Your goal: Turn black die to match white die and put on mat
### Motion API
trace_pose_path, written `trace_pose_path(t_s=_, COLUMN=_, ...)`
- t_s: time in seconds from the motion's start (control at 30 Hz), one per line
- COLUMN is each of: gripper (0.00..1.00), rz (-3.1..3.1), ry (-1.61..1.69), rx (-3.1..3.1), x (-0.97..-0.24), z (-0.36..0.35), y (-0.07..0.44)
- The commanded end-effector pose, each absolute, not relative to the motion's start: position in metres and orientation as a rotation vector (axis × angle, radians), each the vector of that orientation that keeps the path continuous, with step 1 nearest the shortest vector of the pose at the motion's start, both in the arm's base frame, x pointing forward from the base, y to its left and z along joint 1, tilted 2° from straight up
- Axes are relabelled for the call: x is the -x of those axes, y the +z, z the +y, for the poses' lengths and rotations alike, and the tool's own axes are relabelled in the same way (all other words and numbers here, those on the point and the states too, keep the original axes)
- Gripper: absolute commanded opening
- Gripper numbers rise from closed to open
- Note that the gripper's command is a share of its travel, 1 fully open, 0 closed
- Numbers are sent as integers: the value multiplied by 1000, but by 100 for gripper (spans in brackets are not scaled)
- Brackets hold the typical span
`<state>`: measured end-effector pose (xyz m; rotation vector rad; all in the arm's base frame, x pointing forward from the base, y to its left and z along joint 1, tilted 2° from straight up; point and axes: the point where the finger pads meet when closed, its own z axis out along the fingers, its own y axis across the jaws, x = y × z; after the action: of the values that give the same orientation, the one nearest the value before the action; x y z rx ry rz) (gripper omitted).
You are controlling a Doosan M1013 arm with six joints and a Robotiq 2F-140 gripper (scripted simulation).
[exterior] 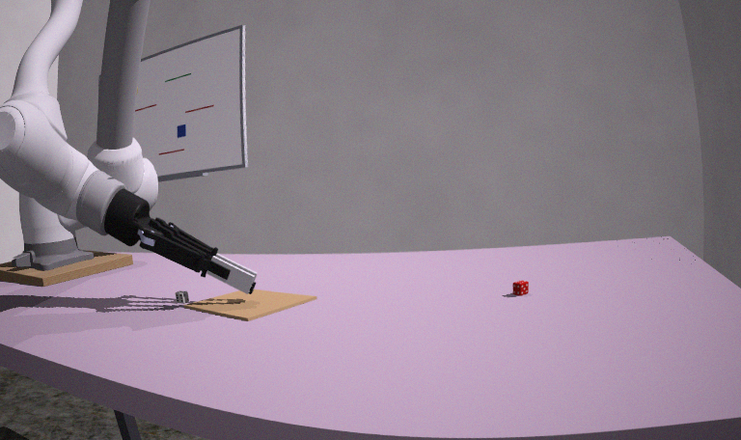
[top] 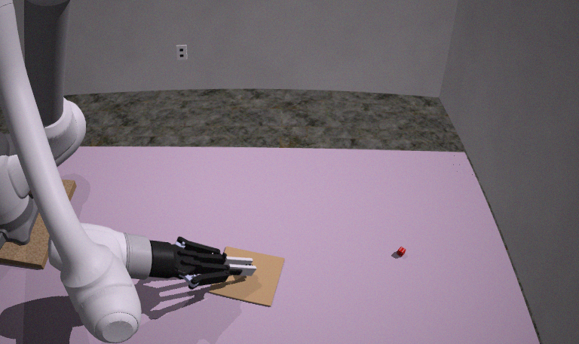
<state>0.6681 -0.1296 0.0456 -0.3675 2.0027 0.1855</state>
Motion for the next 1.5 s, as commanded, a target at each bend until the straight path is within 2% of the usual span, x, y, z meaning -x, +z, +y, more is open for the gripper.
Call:
trace_pose_path(t_s=0.0, gripper=16, rz=2002, ry=185, rx=368, x=-668, z=-130, y=46)
trace_pose_path(t_s=1.47, gripper=16, rz=2002, ry=185, rx=368, x=-669, z=-130, y=34)
